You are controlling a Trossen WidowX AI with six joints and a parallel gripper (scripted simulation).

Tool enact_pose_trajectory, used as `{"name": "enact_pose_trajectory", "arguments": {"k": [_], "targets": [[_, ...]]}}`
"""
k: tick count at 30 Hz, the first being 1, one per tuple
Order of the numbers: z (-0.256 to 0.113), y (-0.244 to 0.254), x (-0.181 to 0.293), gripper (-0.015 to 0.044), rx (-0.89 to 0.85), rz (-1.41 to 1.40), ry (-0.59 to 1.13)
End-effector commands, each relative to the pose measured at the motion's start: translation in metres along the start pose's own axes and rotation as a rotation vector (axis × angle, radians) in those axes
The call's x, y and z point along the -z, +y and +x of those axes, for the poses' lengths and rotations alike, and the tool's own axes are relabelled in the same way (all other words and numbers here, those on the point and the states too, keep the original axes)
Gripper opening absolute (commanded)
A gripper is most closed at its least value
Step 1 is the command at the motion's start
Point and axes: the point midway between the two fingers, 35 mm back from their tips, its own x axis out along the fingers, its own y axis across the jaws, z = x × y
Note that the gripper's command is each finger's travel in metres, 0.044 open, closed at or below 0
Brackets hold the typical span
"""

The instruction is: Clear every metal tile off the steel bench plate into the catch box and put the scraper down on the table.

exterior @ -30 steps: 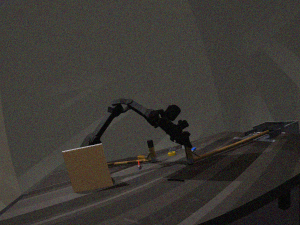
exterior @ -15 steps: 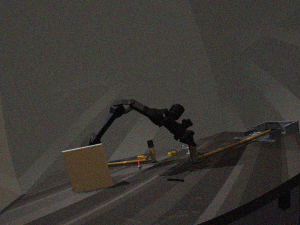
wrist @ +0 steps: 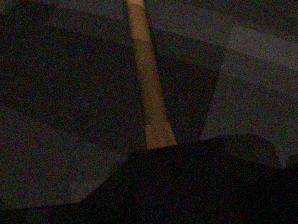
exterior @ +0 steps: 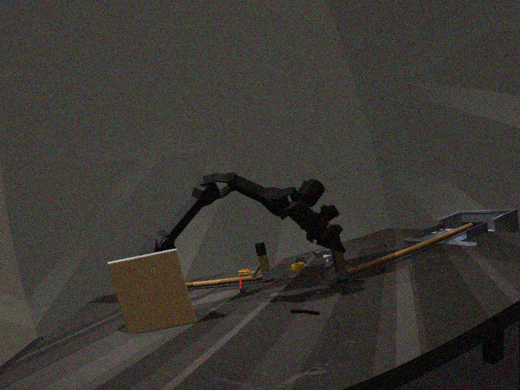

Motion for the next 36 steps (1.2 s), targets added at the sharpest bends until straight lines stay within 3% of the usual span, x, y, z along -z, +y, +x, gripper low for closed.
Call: {"name": "enact_pose_trajectory", "arguments": {"k": [1,36], "targets": [[0.000,0.000,0.000,0.0000,0.000,0.000,0.000],[-0.014,-0.005,0.013,0.0000,0.003,-0.002,-0.005]]}}
